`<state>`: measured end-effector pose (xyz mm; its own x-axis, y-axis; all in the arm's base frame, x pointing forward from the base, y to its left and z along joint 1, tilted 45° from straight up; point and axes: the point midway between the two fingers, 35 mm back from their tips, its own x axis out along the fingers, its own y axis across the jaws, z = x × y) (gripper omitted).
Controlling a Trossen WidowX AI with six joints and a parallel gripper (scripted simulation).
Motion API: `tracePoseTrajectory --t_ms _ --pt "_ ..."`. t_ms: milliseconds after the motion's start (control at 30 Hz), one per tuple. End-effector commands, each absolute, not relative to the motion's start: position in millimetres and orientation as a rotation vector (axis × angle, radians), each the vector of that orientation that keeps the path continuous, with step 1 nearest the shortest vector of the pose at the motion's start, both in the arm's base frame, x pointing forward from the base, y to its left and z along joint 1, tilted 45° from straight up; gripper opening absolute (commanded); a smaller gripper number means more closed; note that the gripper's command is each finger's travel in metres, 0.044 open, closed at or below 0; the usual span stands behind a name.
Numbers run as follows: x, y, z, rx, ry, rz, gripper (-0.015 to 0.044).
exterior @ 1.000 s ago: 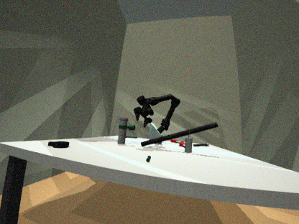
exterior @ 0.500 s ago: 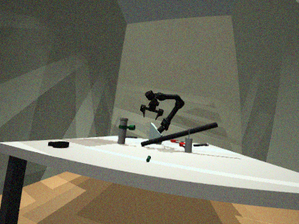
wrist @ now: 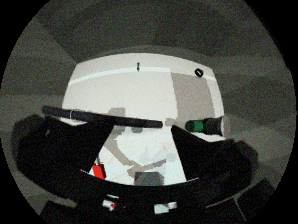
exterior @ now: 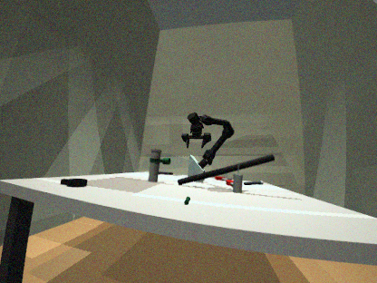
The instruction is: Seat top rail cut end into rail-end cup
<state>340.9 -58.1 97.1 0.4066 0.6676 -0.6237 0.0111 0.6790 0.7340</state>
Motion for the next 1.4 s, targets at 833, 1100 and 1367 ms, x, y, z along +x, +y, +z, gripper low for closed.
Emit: tracePoseTrajectory --t_ms 833,1100,1367 --pt "337.7 35.3 76.1 1.668 1.834 -0.713 0.044" --pt "337.2 45.3 66.0 1.668 1.834 -0.713 0.044" --pt "334.9 62.8 48.8 1.669 1.835 -0.712 0.044"
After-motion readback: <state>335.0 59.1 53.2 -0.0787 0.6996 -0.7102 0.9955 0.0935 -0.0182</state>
